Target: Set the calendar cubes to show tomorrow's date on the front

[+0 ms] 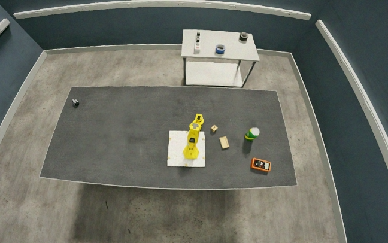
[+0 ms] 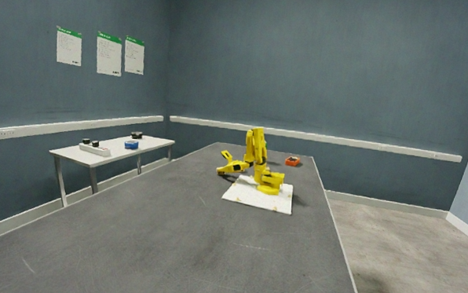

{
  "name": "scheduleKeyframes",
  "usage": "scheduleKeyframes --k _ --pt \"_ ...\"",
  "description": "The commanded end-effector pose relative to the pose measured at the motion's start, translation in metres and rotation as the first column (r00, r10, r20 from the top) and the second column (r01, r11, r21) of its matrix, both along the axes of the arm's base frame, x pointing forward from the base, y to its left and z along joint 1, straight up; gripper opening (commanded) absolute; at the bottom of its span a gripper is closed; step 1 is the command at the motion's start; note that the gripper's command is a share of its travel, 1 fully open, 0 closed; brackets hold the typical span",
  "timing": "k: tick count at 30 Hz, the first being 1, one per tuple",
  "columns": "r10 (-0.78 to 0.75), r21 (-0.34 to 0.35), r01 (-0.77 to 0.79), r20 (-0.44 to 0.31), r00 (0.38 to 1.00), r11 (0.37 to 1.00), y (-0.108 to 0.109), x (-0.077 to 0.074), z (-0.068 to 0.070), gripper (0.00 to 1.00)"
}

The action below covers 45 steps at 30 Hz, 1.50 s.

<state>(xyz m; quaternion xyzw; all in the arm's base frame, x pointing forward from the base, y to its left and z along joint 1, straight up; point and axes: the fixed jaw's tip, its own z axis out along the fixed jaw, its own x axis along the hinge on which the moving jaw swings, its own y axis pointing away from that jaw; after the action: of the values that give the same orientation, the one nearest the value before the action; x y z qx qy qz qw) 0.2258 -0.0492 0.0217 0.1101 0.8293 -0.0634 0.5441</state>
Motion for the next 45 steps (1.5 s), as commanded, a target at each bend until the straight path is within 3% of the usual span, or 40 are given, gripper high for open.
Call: scheduleKeyframes --k 1,15,27,31,38,40,41,45 --pt "-0.006 -0.001 0.006 0.009 1.000 1.000 -0.002 0.001 0.001 0.24" --pt "-0.006 -0.001 0.006 0.009 1.000 1.000 -0.002 0.001 0.001 0.35" --pt "-0.014 0.019 0.014 0.015 1.000 1.000 -0.001 0.001 0.001 0.36" --pt "-0.062 0.127 0.055 0.048 0.997 0.990 0.000 -0.002 0.003 0.36" --pt "-0.212 0.442 0.143 0.111 0.971 0.886 0.003 -0.008 0.009 0.36" --pt "-0.212 0.442 0.143 0.111 0.971 0.886 0.003 -0.008 0.009 0.36" --pt "-0.269 0.548 0.162 0.120 0.956 0.820 0.003 -0.011 0.011 0.36" --pt "-0.310 0.624 0.174 0.115 0.944 0.762 0.004 -0.013 0.014 0.36"
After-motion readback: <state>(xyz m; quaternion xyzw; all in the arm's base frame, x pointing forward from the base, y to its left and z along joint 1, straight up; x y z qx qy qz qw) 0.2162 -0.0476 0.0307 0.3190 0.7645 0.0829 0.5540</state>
